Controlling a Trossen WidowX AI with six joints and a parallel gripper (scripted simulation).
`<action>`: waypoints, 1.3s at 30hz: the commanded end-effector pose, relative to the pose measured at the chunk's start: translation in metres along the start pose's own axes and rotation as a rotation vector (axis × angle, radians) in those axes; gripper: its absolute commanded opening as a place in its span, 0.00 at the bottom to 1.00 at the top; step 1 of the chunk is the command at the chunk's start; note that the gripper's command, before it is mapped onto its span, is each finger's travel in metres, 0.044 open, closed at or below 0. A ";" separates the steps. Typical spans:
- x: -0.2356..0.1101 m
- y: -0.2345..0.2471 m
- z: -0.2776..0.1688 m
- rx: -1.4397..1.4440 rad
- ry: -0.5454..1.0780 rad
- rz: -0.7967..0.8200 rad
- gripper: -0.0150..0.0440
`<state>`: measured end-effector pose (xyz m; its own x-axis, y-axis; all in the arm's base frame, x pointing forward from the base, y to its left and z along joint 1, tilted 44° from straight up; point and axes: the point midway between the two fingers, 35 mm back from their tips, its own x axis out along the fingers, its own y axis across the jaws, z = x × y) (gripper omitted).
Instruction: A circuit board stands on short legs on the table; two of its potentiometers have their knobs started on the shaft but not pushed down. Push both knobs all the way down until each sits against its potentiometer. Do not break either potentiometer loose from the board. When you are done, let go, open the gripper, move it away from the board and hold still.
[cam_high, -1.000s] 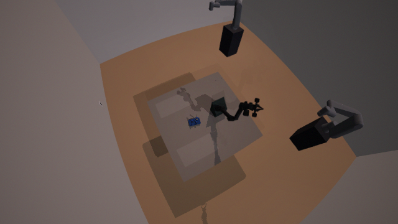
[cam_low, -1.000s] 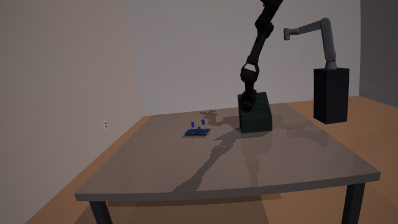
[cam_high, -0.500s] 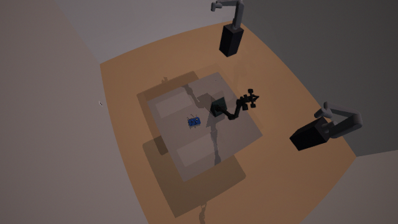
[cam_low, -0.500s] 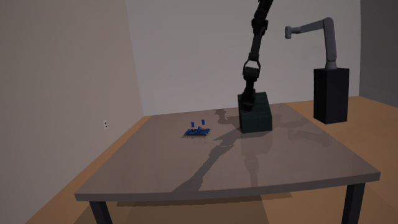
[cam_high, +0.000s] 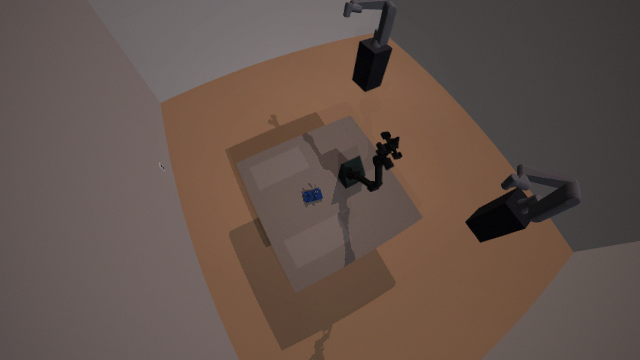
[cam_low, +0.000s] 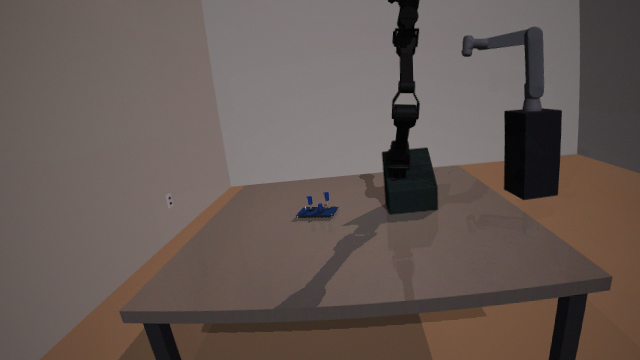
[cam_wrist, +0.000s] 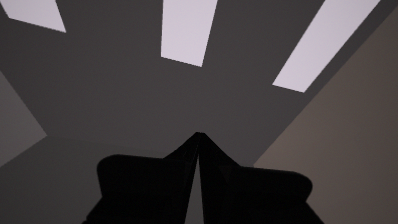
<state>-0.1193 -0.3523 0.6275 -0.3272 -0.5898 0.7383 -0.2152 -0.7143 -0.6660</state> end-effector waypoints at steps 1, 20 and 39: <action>-0.006 0.035 0.027 0.015 -0.074 0.104 0.25; -0.071 0.167 0.139 0.022 -0.393 0.552 0.25; -0.224 0.252 0.257 0.132 -0.766 1.040 0.25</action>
<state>0.1085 -0.5009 0.3572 0.2610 -0.9589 -0.1112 -0.0529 0.1009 -0.9935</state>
